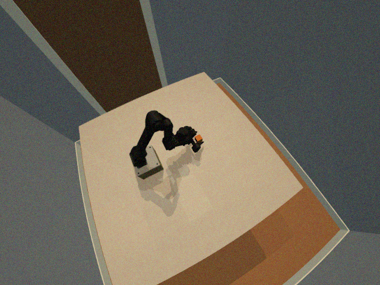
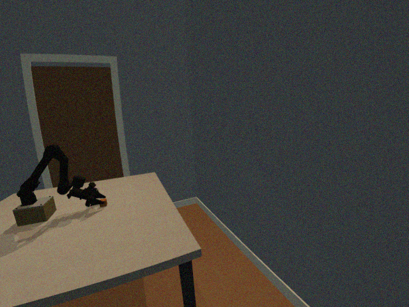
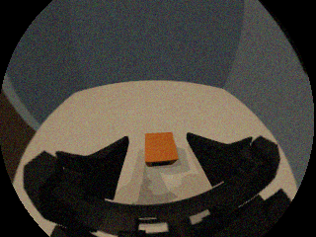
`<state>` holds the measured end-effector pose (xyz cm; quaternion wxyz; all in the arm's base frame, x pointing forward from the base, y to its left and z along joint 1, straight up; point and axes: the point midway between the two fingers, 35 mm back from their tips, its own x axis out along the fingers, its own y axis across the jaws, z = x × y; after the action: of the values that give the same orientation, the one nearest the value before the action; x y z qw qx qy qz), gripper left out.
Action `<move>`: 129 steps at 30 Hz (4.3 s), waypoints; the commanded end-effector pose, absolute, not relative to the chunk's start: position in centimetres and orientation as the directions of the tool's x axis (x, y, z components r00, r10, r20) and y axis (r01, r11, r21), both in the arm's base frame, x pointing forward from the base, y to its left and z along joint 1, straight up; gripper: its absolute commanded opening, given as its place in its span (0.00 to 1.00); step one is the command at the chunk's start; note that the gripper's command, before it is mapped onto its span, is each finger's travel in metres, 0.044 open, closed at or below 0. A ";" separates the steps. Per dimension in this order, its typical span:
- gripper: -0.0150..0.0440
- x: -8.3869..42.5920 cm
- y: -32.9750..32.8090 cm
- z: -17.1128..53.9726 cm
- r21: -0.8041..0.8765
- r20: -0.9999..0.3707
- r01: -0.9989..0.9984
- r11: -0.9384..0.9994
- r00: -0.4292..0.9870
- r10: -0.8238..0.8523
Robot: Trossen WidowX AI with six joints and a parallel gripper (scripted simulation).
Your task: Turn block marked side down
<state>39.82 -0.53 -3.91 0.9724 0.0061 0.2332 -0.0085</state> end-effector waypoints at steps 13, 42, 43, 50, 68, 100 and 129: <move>1.00 39.8 -0.6 -3.9 0.001 -0.453 0.021 1.000 0.891 -0.018; 1.00 38.2 -0.5 3.1 0.002 -0.836 0.021 1.000 0.549 -0.010; 1.00 37.8 -0.5 3.1 0.002 -0.846 0.021 1.000 0.533 -0.010; 1.00 37.8 -0.5 3.1 0.002 -0.847 0.021 1.000 0.531 -0.010; 1.00 40.5 -0.6 3.9 0.001 -0.955 0.021 1.000 0.298 -0.005; 1.00 41.6 -0.6 0.3 0.002 -0.999 0.021 1.000 0.043 0.001; 0.69 41.7 -0.6 -3.0 0.002 -0.999 0.021 1.000 0.043 0.001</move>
<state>41.73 -0.60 -2.89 0.7222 0.0070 0.6916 -0.0095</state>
